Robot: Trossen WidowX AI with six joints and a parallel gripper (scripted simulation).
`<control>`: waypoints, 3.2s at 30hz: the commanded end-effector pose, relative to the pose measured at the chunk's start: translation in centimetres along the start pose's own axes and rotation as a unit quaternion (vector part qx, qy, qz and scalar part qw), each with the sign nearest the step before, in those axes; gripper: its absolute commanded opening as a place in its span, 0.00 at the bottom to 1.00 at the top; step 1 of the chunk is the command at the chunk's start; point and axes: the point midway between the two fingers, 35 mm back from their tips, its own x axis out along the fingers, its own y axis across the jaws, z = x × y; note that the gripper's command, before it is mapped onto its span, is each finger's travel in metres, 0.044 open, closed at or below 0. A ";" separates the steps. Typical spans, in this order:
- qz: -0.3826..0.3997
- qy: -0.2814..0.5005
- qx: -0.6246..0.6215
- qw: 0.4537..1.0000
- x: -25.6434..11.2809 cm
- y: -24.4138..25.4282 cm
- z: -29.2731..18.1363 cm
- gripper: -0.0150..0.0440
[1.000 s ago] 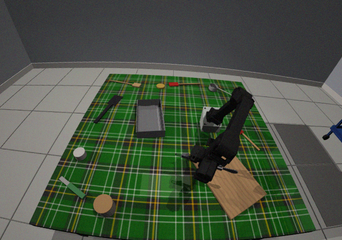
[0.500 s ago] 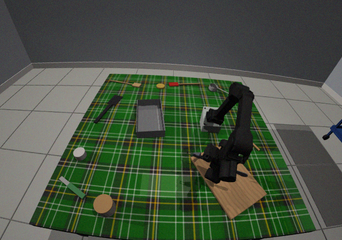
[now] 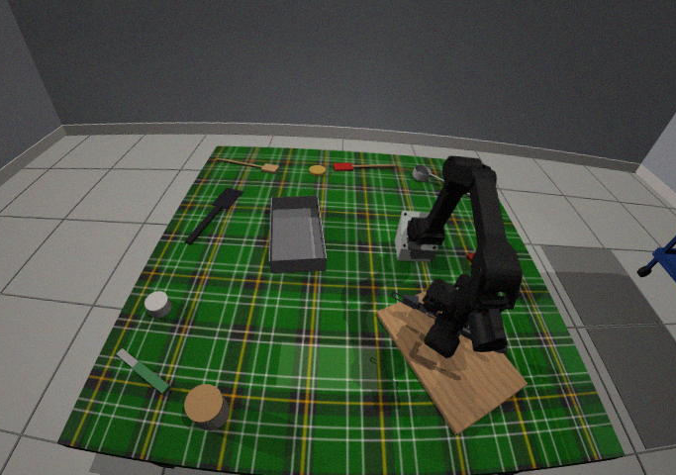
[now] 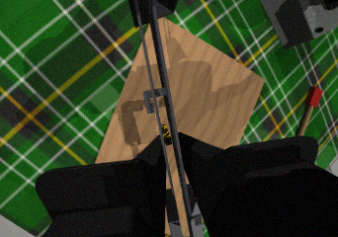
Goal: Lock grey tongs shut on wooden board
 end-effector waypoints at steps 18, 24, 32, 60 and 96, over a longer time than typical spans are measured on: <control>0.045 0.055 0.097 0.993 -2.7 -3.4 -3.0 0.00; 0.052 0.078 0.127 0.987 -3.5 -4.3 -3.6 0.00; 0.053 0.084 0.135 0.986 -3.8 -4.5 -3.8 0.00; 0.050 0.341 0.294 0.892 -2.3 -1.3 -6.0 0.00; 0.152 0.591 0.152 0.777 -3.9 -3.1 -2.3 0.00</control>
